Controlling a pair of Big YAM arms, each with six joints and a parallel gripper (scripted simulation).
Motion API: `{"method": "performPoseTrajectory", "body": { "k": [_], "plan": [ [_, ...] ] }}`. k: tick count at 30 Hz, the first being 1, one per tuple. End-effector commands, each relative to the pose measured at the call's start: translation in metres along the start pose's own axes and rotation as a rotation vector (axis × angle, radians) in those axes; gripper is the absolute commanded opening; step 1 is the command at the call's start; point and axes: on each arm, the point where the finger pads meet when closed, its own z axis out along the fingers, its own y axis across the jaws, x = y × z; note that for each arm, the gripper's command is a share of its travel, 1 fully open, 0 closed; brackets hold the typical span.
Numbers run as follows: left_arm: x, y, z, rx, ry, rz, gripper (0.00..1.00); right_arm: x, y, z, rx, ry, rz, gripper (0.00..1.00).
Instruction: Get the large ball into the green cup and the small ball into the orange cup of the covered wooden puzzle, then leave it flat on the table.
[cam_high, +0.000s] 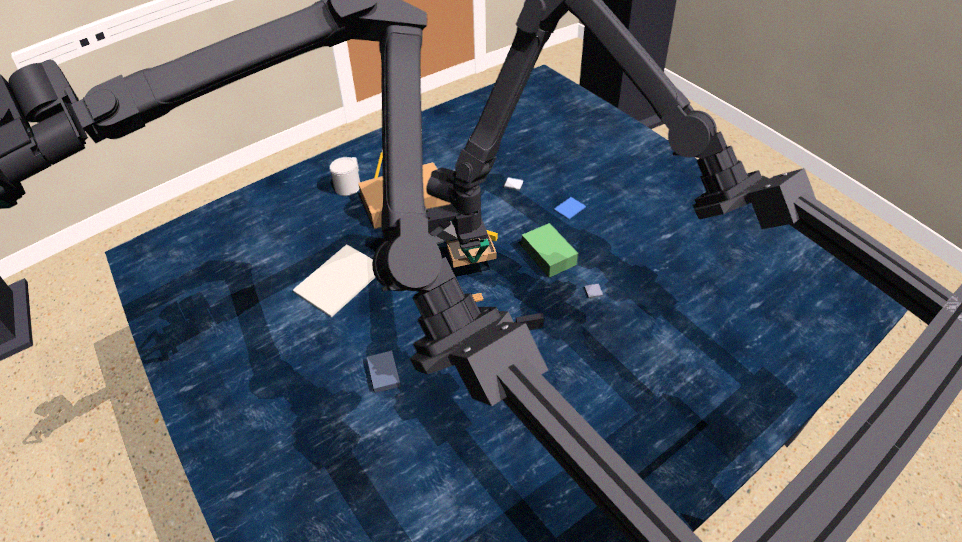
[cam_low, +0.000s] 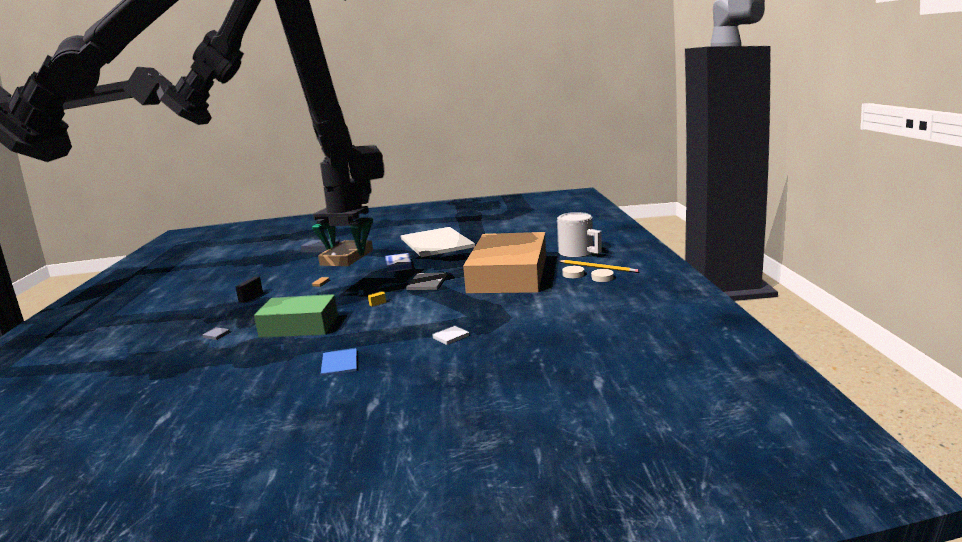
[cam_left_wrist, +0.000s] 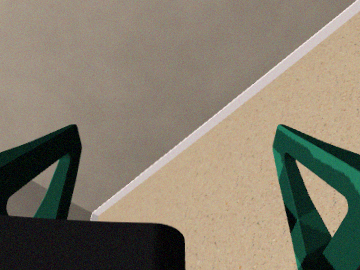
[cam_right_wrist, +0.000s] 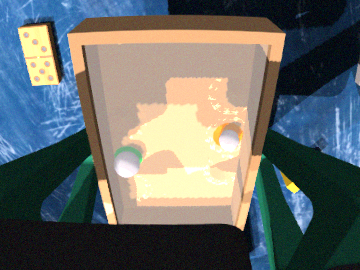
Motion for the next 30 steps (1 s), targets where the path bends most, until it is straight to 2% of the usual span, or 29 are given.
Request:
{"method": "performPoseTrajectory", "body": {
  "k": [1, 9, 17, 19, 30],
  "plan": [
    [-0.019, 0.014, -0.005, -0.024, -0.048, -0.010, 1.00, -0.005, -0.004, -0.006, 0.009, -0.018, -0.010, 0.70],
    [-0.019, 0.014, -0.005, -0.024, -0.048, -0.010, 1.00, -0.002, 0.002, 0.007, 0.000, -0.003, -0.013, 0.70],
    [-0.019, 0.014, -0.005, -0.024, -0.048, -0.010, 1.00, -0.002, -0.011, 0.005, 0.016, -0.004, -0.001, 0.70],
    [-0.019, 0.014, -0.005, -0.024, -0.048, -0.010, 1.00, 0.000, -0.009, 0.014, 0.015, 0.000, 0.001, 0.70],
    [-0.019, 0.014, -0.005, -0.024, -0.048, -0.010, 1.00, 0.000, -0.008, 0.028, 0.012, -0.001, 0.000, 0.70]
  ]
}}
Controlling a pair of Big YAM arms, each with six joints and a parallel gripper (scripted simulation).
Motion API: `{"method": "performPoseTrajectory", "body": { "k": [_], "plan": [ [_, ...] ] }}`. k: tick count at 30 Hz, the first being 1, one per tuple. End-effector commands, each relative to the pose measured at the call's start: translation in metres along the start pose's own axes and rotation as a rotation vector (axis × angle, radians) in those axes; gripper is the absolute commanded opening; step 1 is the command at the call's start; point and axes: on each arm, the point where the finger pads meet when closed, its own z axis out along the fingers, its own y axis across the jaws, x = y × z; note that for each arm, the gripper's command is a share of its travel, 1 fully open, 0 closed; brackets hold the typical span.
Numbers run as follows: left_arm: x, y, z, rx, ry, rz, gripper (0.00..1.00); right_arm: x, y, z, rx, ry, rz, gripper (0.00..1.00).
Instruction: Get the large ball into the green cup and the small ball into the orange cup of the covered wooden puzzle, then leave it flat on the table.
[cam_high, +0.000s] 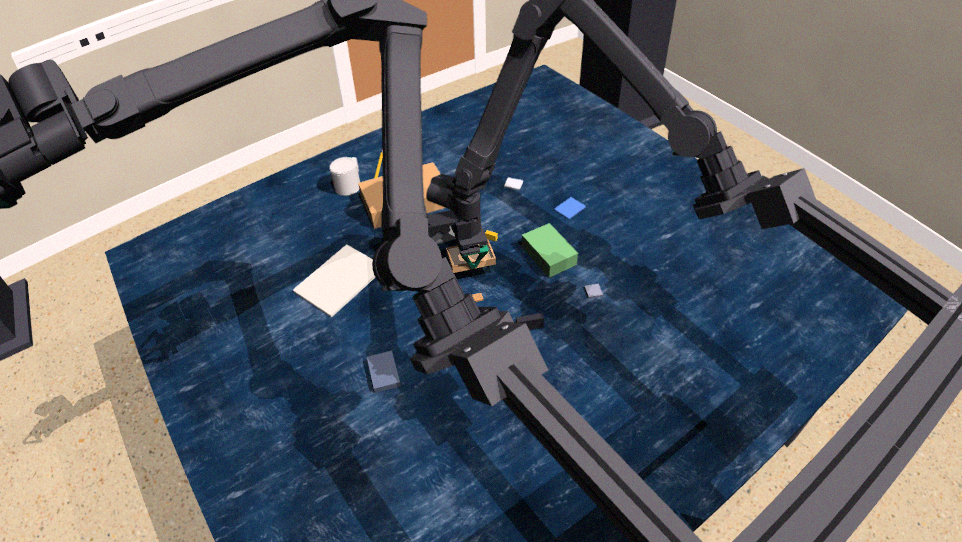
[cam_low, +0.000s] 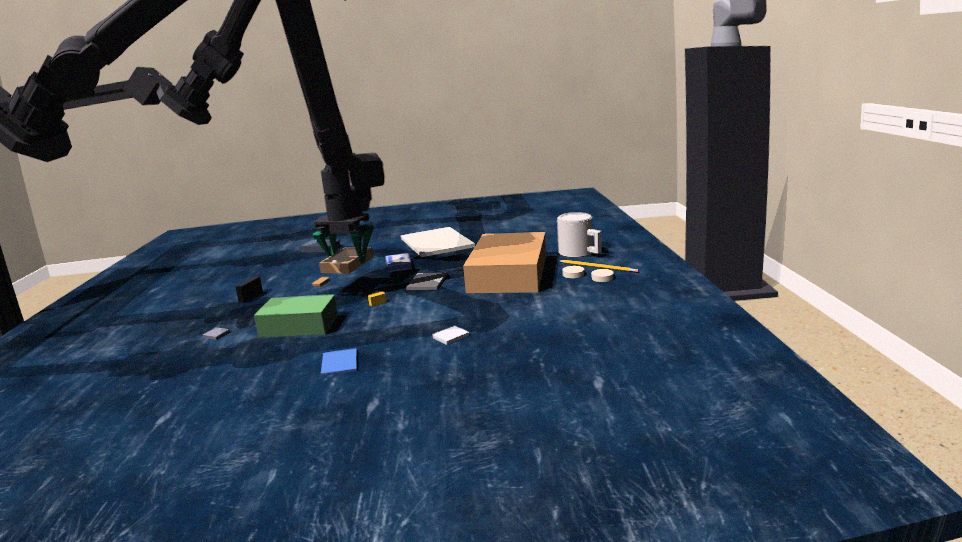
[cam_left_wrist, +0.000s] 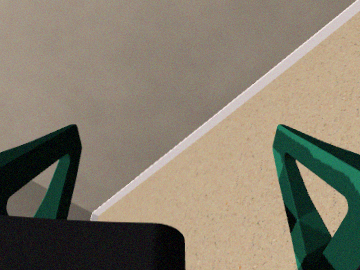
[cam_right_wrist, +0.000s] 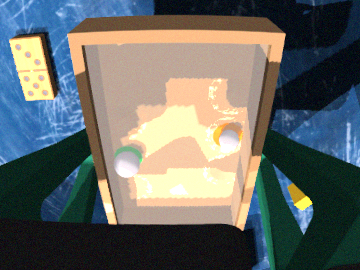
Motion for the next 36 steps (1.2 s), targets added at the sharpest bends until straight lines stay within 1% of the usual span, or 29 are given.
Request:
{"method": "performPoseTrajectory", "body": {
  "k": [1, 3, 18, 36],
  "plan": [
    [-0.019, 0.014, -0.005, -0.024, -0.048, -0.010, 1.00, 0.003, -0.011, 0.013, 0.011, 0.001, 0.002, 0.70],
    [-0.019, 0.014, -0.005, -0.024, -0.048, -0.010, 1.00, 0.003, -0.011, 0.013, 0.011, 0.001, 0.002, 0.70],
    [-0.019, 0.014, -0.005, -0.024, -0.048, -0.010, 1.00, 0.004, -0.010, 0.038, 0.010, 0.002, 0.001, 0.70],
    [-0.019, 0.014, -0.005, -0.024, -0.048, -0.010, 1.00, 0.005, -0.009, 0.054, 0.008, 0.004, 0.000, 0.70]
  ]
}}
